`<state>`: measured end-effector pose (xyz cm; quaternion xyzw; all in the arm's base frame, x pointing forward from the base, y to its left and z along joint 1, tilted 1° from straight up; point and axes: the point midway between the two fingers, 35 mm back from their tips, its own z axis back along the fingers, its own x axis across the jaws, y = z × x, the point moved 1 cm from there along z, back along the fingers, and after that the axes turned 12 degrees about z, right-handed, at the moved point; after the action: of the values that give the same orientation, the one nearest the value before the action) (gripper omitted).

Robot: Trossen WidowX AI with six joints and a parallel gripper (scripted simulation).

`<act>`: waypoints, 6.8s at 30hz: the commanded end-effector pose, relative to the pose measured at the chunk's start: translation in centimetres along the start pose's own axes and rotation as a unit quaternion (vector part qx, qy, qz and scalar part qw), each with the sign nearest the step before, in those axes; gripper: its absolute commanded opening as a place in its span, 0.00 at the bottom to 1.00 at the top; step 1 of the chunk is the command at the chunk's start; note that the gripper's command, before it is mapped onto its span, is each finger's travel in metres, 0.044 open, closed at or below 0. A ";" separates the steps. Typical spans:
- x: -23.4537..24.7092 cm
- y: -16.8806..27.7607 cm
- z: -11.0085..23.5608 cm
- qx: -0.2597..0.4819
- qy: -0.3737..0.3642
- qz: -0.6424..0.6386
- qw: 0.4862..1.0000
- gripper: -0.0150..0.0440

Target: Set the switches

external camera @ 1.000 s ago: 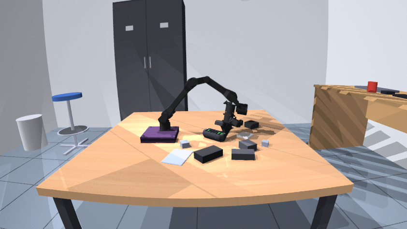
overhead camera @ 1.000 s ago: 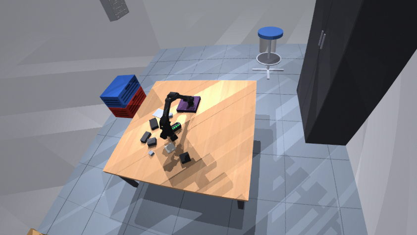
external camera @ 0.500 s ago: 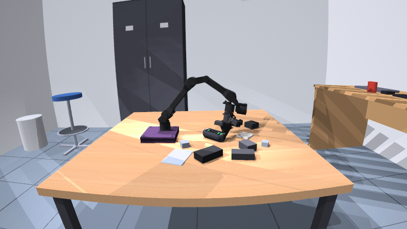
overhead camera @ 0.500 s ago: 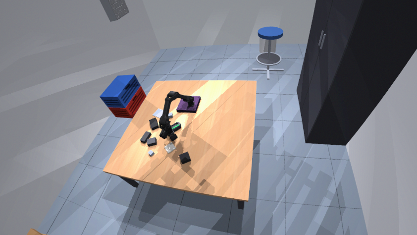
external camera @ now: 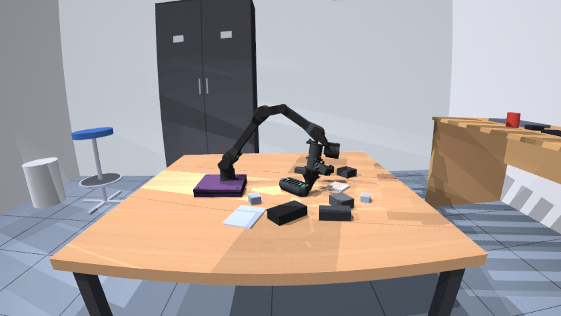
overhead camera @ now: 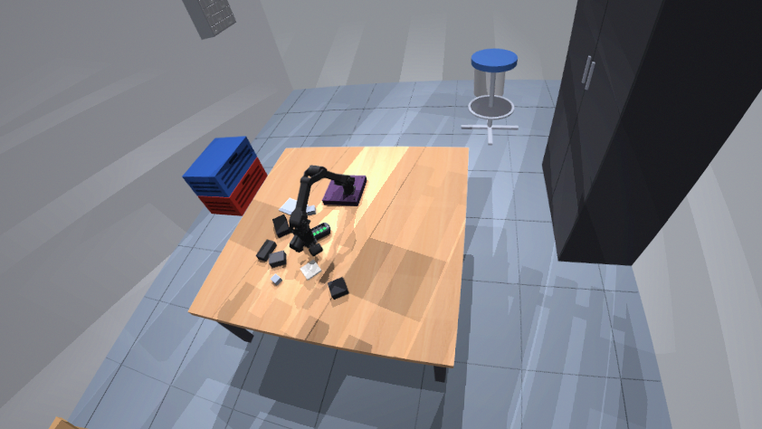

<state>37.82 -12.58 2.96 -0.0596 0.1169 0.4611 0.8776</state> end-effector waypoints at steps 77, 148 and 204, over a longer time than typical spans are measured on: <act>1.1 0.3 5.6 0.007 0.006 -0.001 1.000 0.25; -7.7 14.3 -1.9 -0.051 -0.266 -0.191 0.943 0.25; -5.6 13.2 -2.6 -0.050 -0.267 -0.192 0.943 0.25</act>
<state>22.50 -10.51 1.86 -0.0004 -0.1484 0.2825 0.9477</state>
